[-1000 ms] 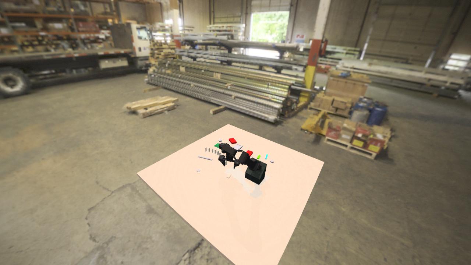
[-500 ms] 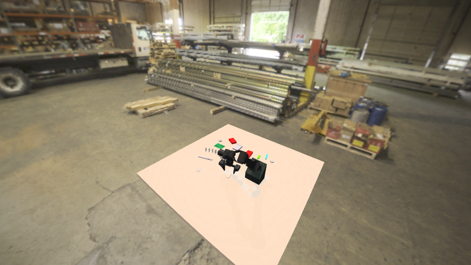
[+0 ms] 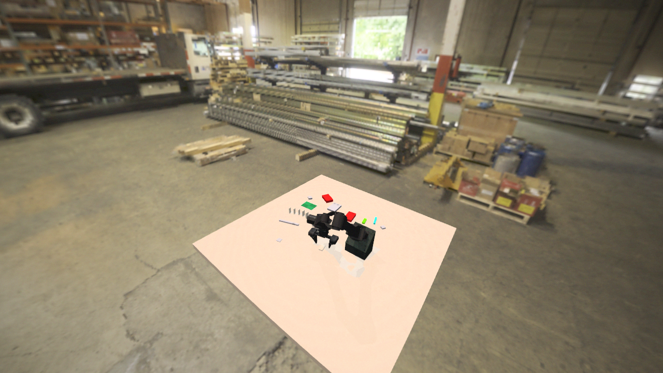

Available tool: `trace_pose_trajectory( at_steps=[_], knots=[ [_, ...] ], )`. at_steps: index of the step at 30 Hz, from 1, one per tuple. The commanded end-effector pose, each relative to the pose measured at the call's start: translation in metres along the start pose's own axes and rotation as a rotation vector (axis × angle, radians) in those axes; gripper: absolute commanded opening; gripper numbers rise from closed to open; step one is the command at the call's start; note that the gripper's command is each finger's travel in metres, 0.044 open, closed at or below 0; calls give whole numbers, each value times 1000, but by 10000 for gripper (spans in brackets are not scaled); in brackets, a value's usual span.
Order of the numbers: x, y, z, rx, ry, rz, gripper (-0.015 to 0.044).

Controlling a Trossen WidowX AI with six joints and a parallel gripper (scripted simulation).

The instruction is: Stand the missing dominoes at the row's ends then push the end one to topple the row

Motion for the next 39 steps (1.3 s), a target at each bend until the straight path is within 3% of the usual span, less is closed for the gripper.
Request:
trace_pose_trajectory(
  at_steps=[1,6,19,30,39],
  knots=[
    [5,-3,1,10,-2,-6,440],
    [5,-3,1,10,-2,-6,440],
    [5,-3,1,10,-2,-6,107],
    [-2,-3,1,9,-2,-6,107],
    [-109,-4,1,10,-7,-9,107]
  ],
)
Point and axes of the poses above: the point midway between the two fingers, 35 mm back from their tips, its own x axis out along the fingers, its own y axis across the jaws, z = x × y, the point moved 4 cm from there along -x, back along the fingers, and after that the axes turned 14 degrees about -x, right-handed, at the moved point
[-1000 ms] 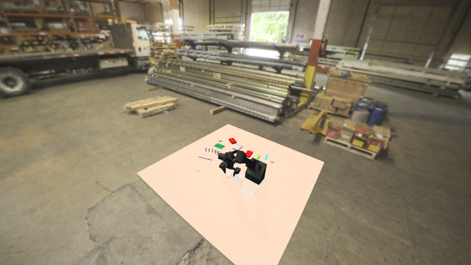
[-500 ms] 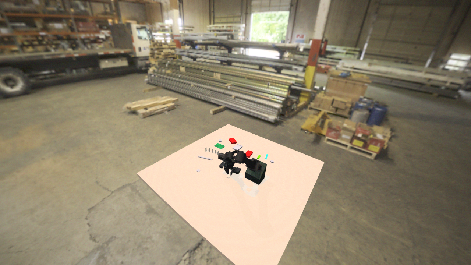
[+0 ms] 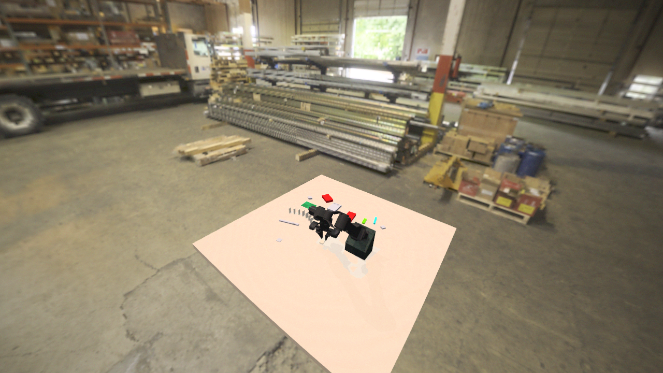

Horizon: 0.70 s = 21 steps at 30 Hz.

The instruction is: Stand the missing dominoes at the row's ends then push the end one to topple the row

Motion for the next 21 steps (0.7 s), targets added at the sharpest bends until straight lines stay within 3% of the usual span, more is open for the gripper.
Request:
trace_pose_trajectory(
  at_steps=[1,7,17,21],
  knots=[
    [-70,-1,-3,-12,5,9,107],
    [-107,-2,-3,-12,5,8,107],
    [-107,-1,-4,-34,3,7,107],
    [-108,26,-39,-501,-16,-4,107]
  ],
)
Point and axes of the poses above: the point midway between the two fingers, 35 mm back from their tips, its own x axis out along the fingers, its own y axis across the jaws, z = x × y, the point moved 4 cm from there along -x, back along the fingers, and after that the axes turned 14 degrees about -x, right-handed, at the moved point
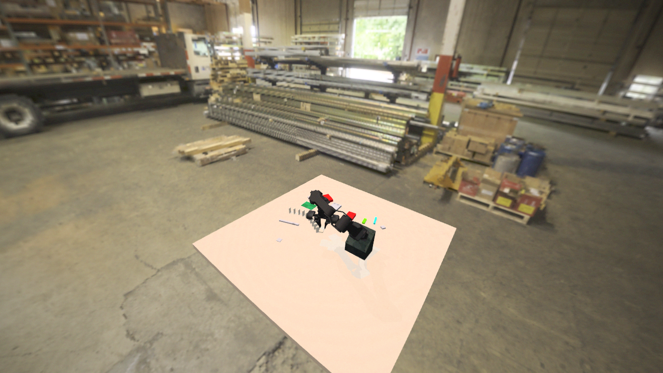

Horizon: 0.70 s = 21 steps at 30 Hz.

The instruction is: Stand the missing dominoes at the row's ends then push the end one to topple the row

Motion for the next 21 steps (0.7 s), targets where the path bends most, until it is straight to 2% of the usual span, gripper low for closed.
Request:
trace_pose_trajectory(
  at_steps=[1,5,7,21],
  knots=[
    [-4,31,-32,-438,-15,-3,107],
    [-5,61,-83,-1015,-9,9,107],
    [-6,68,-102,-1197,-3,20,107],
    [-3,69,-103,-1231,-12,8,107]
  ],
)
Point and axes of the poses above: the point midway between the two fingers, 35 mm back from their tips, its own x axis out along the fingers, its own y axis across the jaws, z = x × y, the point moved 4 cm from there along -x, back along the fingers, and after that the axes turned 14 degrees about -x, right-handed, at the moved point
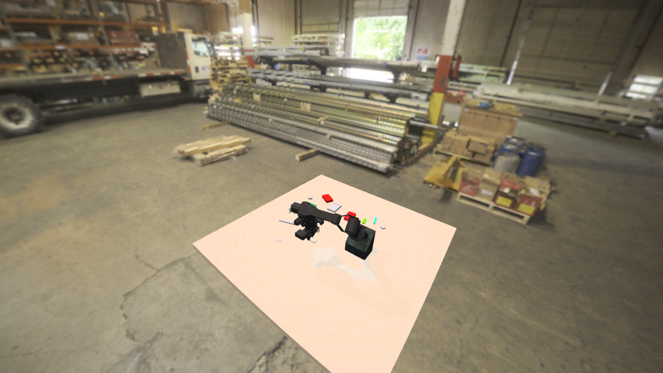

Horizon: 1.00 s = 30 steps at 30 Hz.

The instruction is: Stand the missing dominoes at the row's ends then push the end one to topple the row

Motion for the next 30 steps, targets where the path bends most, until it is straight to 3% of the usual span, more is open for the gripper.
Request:
trace_pose_trajectory(
  at_steps=[1,15,30],
  knots=[
    [5,-1,1,-42,-3,-30,107],
    [49,-18,15,-273,-97,-317,107],
    [83,-14,30,-458,-333,-533,107]
  ],
)
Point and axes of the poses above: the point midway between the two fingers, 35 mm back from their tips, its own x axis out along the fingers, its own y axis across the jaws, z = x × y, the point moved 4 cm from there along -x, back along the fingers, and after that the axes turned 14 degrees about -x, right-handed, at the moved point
